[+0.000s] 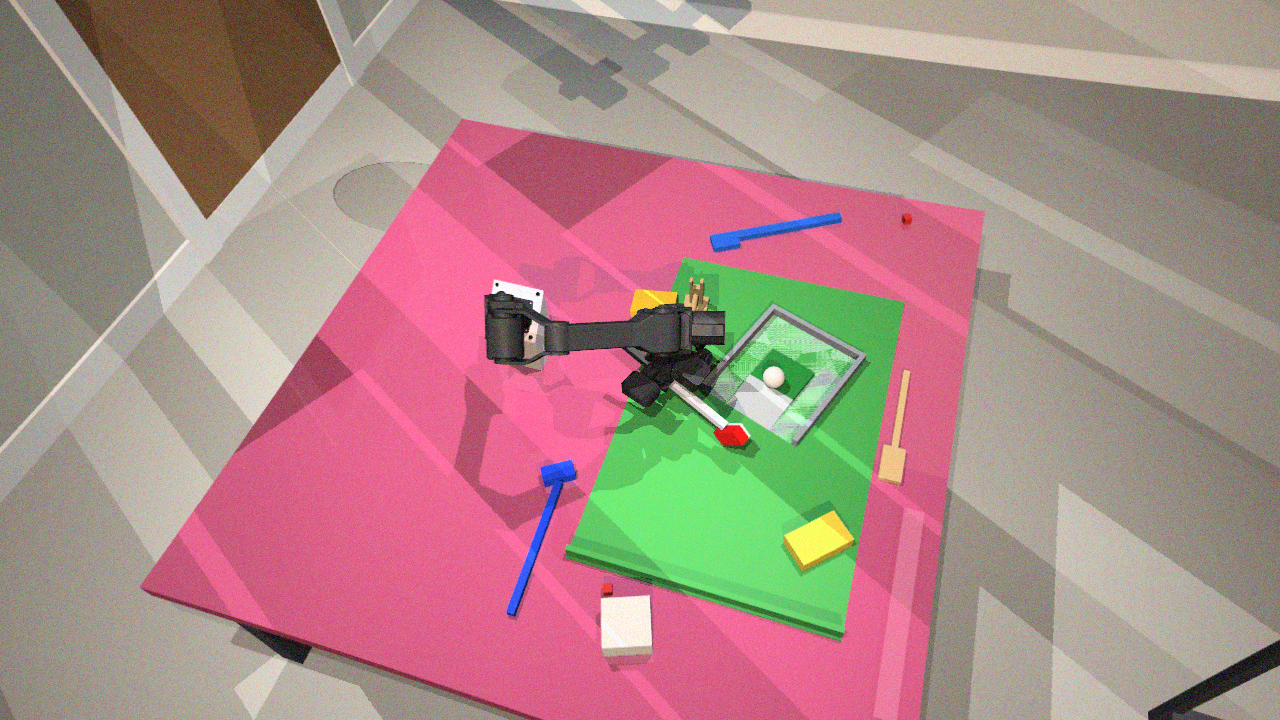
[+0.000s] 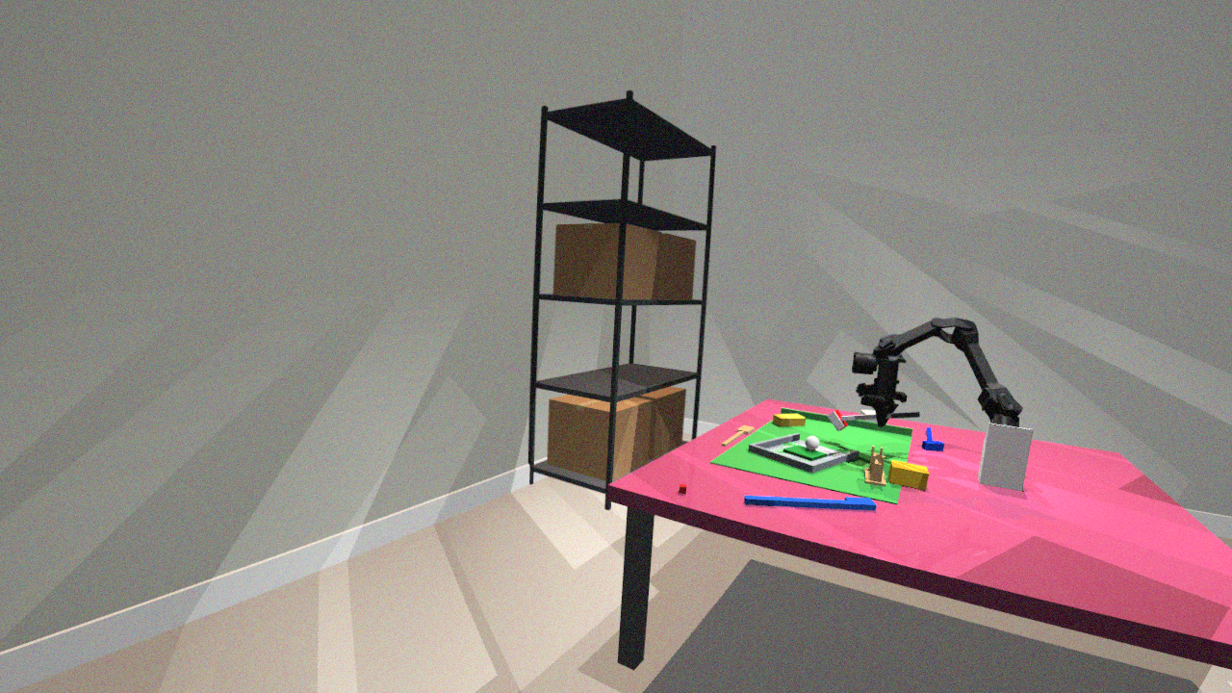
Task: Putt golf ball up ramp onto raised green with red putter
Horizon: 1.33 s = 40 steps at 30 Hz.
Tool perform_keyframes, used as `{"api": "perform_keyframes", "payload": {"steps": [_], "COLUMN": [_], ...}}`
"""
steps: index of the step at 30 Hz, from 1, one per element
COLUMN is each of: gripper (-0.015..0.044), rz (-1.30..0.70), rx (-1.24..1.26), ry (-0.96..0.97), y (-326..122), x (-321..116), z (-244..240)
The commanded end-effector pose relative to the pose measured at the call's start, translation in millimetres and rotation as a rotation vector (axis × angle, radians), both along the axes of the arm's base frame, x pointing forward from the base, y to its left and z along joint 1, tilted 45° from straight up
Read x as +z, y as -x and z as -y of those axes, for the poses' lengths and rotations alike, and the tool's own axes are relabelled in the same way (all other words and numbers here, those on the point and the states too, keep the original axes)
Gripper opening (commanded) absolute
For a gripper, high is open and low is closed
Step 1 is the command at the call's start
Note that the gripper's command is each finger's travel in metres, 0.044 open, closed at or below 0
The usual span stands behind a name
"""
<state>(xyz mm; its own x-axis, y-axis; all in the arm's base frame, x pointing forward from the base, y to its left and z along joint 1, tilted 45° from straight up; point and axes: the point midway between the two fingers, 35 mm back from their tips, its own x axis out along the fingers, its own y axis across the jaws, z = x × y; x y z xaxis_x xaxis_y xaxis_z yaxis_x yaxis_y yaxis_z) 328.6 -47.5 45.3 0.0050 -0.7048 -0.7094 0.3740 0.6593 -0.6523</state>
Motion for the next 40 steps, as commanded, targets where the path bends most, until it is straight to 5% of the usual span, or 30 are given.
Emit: {"api": "perform_keyframes", "payload": {"steps": [1, 40], "gripper": [0.0, 0.0], "rz": [0.01, 0.008], "rx": [-0.001, 0.008], "ry": [-0.002, -0.001], "y": [0.2, -1.1], "x": [15.8, 9.6], "z": [-15.5, -10.8]}}
